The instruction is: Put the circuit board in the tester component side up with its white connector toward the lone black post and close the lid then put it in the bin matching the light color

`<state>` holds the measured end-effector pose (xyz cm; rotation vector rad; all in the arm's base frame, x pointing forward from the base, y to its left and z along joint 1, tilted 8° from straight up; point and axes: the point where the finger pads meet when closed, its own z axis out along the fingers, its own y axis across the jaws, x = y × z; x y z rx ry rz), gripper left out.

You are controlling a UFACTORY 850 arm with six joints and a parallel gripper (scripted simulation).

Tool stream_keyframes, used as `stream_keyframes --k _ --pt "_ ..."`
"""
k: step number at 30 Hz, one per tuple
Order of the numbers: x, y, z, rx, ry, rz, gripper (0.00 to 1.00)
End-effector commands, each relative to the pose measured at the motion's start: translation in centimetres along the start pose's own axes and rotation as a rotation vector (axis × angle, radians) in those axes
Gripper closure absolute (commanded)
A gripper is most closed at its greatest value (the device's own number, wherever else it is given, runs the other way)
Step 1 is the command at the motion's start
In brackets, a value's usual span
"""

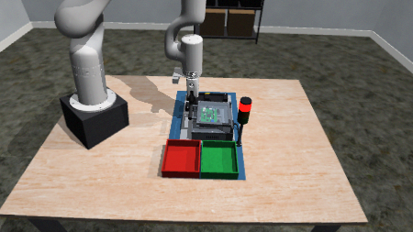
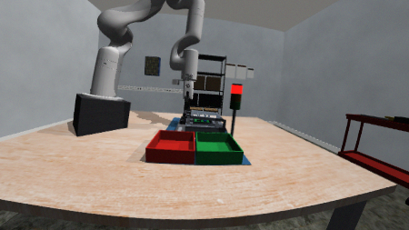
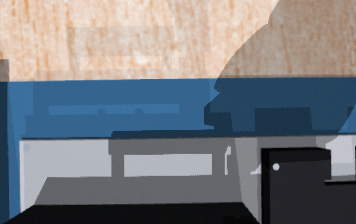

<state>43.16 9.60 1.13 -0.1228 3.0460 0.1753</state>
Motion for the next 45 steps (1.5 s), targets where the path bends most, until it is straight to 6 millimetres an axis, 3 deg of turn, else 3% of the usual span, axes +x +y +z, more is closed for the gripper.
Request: stream_keyframes --k 1,30,45 --pt "0.0 0.0 -0.3 0.000 -0.001 0.000 1.00" --pt "0.0 0.0 -5.4 0.000 -0.001 0.000 1.00" --pt "0.0 0.0 -5.9 0.000 -0.001 0.000 1.00"
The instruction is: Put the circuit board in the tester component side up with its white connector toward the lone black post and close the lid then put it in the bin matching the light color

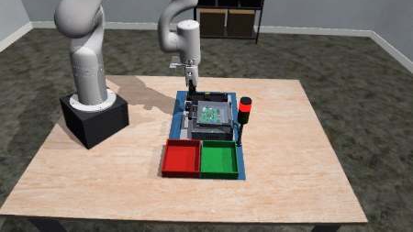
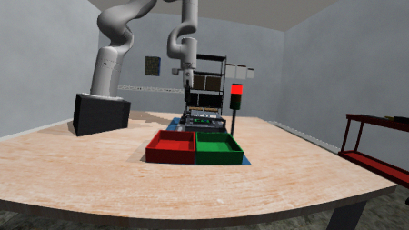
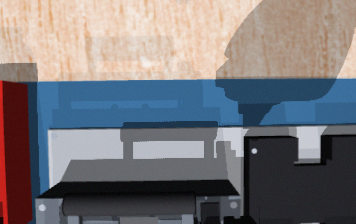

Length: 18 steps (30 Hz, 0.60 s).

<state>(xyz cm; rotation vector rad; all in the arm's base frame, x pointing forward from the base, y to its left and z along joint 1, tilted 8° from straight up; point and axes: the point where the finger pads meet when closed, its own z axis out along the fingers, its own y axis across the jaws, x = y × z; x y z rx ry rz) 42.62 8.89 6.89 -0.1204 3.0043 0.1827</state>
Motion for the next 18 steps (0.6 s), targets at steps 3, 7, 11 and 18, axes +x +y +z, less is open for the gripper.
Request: stream_keyframes --k 3,7,11,18 --pt "-0.10 0.02 -0.11 0.005 0.041 0.002 1.00" --pt "-0.10 0.02 -0.11 0.005 0.041 0.000 1.00" --pt "-0.10 0.02 -0.11 0.005 0.041 -0.014 1.00" --pt "-0.10 0.02 -0.11 0.003 0.041 -0.101 1.00"
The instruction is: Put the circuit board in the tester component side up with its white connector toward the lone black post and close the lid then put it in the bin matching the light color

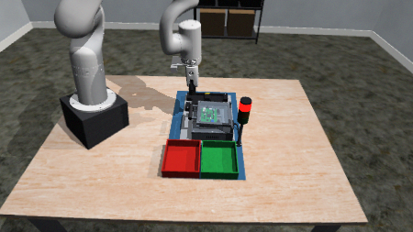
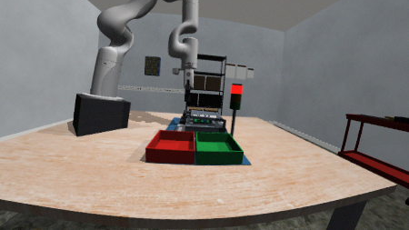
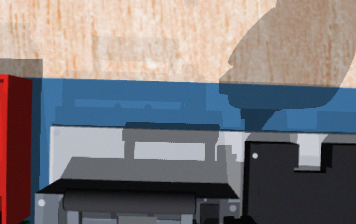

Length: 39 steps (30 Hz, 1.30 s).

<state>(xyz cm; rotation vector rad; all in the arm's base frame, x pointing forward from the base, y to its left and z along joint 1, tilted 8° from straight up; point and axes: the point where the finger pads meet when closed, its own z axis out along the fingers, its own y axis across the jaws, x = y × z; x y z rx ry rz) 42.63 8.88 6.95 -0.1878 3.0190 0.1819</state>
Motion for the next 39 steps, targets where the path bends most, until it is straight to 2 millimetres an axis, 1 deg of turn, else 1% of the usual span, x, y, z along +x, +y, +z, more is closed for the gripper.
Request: stream_keyframes --k 1,3,5,20,22,25,37,39 --pt "-0.09 0.01 -0.06 0.005 0.020 -0.078 1.00" --pt "-0.09 0.01 -0.06 0.005 0.021 -0.124 1.00" --pt "-0.09 0.01 -0.06 0.005 0.021 -0.124 1.00" --pt "-0.09 0.01 -0.06 0.000 0.021 -0.579 1.00" --pt "-0.09 0.01 -0.06 0.000 0.021 -0.579 1.00" --pt "-0.09 0.01 -0.06 -0.001 0.022 -0.708 1.00" --pt "-0.09 0.01 -0.06 -0.005 0.022 -1.048 1.00" --pt "-0.09 0.01 -0.06 -0.005 0.022 -1.048 1.00"
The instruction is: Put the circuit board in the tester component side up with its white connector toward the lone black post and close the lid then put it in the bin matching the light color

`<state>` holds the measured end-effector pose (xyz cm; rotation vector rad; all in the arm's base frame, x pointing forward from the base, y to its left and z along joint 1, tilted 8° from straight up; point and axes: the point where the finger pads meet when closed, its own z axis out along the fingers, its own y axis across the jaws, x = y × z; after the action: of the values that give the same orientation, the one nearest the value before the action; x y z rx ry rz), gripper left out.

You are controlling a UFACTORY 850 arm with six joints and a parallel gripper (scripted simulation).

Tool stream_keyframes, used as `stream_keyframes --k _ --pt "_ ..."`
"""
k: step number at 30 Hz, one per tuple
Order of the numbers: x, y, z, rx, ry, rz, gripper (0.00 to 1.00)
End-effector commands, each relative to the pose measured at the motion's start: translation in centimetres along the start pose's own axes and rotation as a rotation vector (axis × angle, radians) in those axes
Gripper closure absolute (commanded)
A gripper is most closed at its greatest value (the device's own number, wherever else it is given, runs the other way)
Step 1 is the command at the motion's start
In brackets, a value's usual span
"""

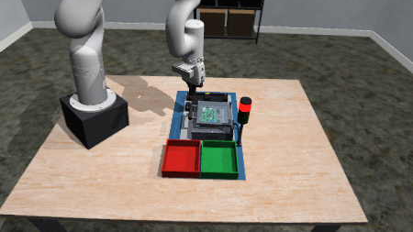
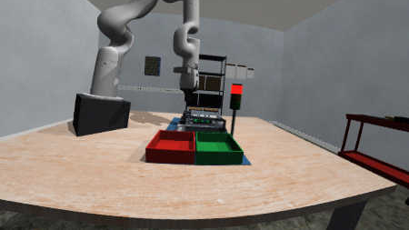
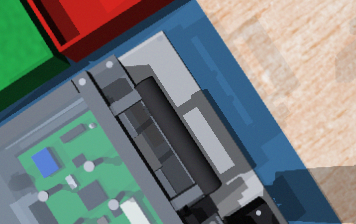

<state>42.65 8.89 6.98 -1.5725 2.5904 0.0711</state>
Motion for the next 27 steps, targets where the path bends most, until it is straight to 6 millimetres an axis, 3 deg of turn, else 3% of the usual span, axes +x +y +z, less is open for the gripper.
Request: stream_keyframes --k 1,14,27 --pt "-0.04 -0.05 -0.04 0.005 -0.025 -0.121 1.00" --pt "-0.04 -0.05 -0.04 0.009 -0.024 -0.477 1.00" --pt "-0.04 -0.05 -0.04 0.010 -0.023 -0.560 1.00"
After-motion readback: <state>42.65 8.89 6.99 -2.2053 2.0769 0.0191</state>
